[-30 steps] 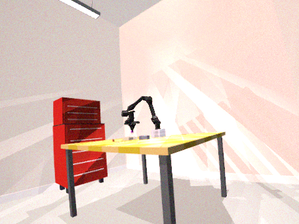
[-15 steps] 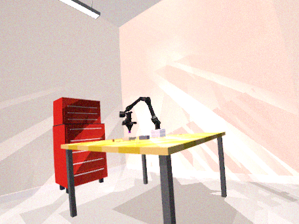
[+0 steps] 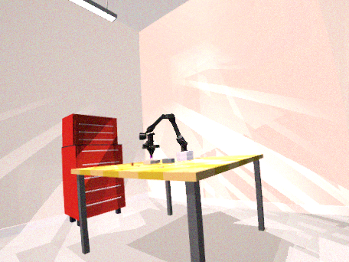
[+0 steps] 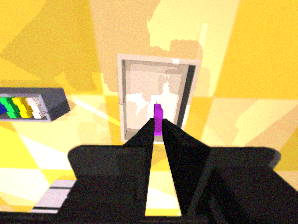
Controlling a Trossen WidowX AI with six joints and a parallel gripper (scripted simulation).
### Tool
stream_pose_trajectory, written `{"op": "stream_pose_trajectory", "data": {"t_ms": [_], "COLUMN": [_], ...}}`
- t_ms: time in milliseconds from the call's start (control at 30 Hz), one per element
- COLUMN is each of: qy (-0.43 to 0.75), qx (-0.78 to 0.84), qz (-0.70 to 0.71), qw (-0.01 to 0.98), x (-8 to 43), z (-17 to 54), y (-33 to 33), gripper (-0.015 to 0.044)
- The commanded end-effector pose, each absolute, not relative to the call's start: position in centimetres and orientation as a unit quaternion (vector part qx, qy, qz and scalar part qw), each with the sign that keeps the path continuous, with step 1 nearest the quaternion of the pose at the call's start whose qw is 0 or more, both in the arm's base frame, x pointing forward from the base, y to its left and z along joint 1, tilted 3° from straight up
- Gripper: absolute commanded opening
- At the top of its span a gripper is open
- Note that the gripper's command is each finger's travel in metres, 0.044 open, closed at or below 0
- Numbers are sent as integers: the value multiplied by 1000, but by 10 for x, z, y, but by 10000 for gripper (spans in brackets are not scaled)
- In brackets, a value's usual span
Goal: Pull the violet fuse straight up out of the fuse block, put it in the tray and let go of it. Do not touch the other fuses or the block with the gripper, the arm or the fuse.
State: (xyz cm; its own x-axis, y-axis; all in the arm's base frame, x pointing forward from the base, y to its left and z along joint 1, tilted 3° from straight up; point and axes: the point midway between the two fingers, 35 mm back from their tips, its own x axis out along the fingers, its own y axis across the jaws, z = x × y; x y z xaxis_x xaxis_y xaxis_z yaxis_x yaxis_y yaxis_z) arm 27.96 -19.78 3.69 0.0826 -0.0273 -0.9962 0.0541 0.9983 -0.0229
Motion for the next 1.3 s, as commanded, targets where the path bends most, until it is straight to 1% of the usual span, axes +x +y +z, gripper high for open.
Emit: {"op": "stream_pose_trajectory", "data": {"t_ms": [0, 233, 633, 667, 800, 1267], "qy": [678, 678, 677, 677, 678, 678], "qx": [11, 11, 10, 10, 11, 11], "qz": [-25, -25, -27, -27, -25, -27], "qw": [735, 735, 735, 735, 735, 735], "x": [280, 280, 280, 280, 277, 277], "z": [30, 21, 25, 28, 61, 61], "y": [-197, -197, -198, -198, -196, -196], "gripper": [0, 0, 315, 330, 330, 330]}}
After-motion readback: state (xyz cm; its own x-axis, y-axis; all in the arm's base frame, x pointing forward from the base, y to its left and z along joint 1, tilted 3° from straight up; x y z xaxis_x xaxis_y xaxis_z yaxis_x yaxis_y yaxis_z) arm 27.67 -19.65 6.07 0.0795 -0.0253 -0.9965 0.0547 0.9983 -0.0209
